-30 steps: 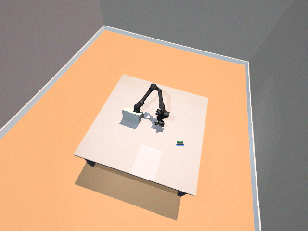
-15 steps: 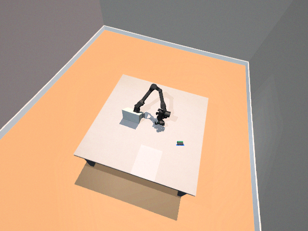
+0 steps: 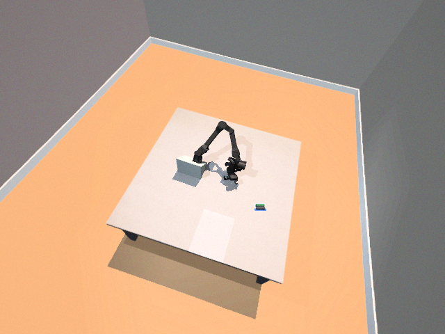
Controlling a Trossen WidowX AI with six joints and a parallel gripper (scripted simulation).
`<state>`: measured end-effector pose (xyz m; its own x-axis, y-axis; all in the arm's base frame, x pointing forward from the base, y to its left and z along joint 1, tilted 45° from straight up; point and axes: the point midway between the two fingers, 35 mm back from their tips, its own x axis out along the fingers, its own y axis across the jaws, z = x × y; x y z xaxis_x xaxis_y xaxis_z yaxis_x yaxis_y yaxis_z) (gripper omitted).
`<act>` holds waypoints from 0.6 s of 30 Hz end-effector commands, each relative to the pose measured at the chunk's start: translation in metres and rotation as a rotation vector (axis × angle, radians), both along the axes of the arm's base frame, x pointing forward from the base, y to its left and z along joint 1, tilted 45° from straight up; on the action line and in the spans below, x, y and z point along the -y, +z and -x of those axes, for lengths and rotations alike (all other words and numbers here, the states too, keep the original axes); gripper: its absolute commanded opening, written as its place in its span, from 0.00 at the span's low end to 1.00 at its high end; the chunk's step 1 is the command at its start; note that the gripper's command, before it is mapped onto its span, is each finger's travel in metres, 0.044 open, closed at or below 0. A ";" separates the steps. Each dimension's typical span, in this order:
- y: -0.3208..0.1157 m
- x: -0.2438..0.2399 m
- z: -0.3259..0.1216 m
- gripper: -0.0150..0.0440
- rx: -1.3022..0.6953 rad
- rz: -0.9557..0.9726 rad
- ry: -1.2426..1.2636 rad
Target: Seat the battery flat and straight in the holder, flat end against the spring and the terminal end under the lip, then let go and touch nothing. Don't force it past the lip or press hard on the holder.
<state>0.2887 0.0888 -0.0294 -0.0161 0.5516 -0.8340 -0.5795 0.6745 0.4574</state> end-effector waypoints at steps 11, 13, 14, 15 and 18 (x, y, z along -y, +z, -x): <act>0.001 -0.004 -0.002 0.36 -0.015 0.004 -0.007; 0.002 -0.005 -0.005 0.36 -0.012 0.003 -0.008; 0.003 -0.006 -0.006 0.36 -0.010 0.002 -0.009; 0.004 -0.006 -0.007 0.36 -0.008 0.002 -0.011; 0.005 -0.007 -0.008 0.36 -0.004 0.001 -0.013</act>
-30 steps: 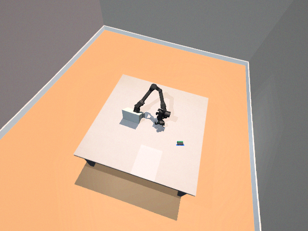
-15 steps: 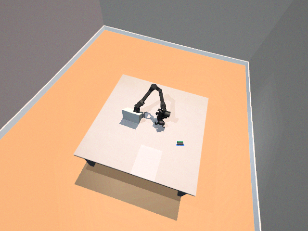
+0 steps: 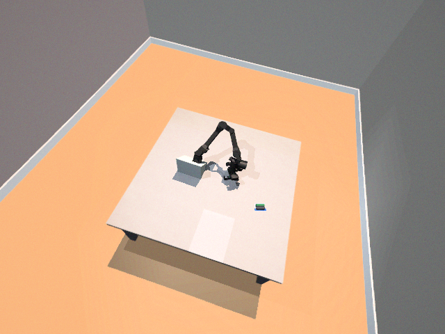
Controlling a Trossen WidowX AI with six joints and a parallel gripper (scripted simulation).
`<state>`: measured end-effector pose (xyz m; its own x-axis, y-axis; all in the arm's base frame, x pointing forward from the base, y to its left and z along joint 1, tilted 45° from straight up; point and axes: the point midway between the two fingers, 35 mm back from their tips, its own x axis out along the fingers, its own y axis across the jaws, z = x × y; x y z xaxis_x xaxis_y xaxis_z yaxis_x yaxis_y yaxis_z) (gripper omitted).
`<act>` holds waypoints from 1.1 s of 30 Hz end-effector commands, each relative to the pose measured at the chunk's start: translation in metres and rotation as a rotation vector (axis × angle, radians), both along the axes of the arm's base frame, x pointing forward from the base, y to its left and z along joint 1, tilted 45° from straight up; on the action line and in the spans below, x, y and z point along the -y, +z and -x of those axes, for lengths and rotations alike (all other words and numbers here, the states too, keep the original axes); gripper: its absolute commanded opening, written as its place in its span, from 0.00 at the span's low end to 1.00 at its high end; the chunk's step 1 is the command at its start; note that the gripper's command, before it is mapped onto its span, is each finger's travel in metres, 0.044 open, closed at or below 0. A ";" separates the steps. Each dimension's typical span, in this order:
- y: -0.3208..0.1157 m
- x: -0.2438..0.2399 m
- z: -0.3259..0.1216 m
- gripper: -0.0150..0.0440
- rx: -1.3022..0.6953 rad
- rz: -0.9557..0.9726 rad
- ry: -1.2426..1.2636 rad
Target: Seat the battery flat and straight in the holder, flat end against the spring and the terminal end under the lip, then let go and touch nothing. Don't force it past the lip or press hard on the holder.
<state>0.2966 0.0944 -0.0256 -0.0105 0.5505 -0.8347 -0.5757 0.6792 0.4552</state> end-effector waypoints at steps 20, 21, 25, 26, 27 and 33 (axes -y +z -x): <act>0.003 0.000 -0.001 0.45 0.000 -0.002 -0.006; 0.003 0.000 -0.001 0.50 0.000 -0.002 -0.006; 0.004 0.001 -0.001 0.54 0.000 -0.002 -0.006; 0.005 0.002 -0.002 0.54 0.000 -0.002 -0.006; 0.006 0.003 -0.002 0.54 0.001 -0.001 -0.006; 0.013 0.011 -0.002 0.54 0.001 0.000 -0.004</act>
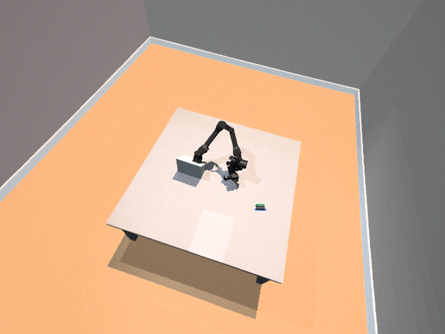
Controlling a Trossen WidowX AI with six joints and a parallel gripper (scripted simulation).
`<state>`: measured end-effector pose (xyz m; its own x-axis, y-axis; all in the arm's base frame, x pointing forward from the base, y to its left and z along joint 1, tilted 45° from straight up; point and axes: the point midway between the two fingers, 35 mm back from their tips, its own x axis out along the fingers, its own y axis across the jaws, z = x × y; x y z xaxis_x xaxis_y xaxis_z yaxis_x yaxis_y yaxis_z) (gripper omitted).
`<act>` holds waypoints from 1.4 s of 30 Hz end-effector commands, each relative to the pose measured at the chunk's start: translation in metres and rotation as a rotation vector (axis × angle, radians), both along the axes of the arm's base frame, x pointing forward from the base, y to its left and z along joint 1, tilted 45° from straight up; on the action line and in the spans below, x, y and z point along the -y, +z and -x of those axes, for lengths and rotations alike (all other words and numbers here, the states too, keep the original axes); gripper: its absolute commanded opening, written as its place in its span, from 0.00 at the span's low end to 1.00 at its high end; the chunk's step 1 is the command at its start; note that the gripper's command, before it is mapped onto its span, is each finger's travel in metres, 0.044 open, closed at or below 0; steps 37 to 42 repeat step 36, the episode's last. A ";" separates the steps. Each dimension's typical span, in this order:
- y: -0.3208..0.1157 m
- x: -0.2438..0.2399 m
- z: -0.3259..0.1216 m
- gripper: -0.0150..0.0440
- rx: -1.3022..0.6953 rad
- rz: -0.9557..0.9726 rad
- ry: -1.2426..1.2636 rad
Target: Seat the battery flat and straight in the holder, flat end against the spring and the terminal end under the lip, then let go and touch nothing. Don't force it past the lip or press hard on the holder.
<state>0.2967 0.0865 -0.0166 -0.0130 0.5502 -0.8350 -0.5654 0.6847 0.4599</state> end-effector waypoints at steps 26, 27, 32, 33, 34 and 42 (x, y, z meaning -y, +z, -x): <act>0.053 0.055 -0.004 1.00 0.010 0.003 0.005; 0.053 0.055 -0.004 1.00 0.010 0.003 0.005; 0.053 0.055 -0.004 1.00 0.010 0.003 0.005; 0.053 0.055 -0.004 1.00 0.010 0.003 0.005; 0.053 0.055 -0.004 1.00 0.010 0.003 0.005; 0.053 0.055 -0.004 1.00 0.010 0.003 0.005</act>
